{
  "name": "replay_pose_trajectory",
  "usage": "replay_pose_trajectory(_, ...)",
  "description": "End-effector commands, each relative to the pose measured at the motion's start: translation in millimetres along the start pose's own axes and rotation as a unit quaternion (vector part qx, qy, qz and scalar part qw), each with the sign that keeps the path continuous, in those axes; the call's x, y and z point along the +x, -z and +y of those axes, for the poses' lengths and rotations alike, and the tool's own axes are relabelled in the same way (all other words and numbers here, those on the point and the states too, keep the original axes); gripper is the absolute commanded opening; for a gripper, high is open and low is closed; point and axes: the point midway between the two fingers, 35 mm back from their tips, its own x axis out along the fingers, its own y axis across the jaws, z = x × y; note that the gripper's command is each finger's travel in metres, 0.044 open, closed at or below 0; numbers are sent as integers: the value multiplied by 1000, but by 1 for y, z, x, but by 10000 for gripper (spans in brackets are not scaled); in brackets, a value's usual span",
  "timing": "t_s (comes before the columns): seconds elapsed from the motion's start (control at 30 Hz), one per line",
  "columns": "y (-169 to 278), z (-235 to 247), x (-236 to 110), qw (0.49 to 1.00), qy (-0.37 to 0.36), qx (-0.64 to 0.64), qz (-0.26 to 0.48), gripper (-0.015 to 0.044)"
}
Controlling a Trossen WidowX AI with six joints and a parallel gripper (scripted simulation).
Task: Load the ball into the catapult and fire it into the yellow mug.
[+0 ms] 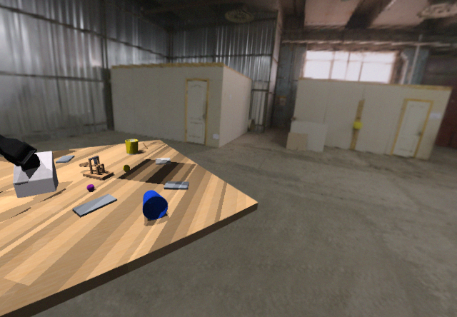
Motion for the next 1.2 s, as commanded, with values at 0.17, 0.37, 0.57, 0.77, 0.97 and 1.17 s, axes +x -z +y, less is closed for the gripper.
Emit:
replay_pose_trajectory(0.17,-31,-3,-23,998,-16,14,-56,440)
replay_pose_trajectory(0.37,-79,-6,-86,989,-69,55,-122,440)
replay_pose_trajectory(0.57,-124,-26,-156,970,-118,100,-186,440)
replay_pose_trajectory(0.77,-167,-60,-219,943,-159,159,-245,440)
replay_pose_trajectory(0.97,-207,-109,-278,905,-195,231,-299,440)
replay_pose_trajectory(1.17,-241,-172,-328,859,-221,308,-344,440)
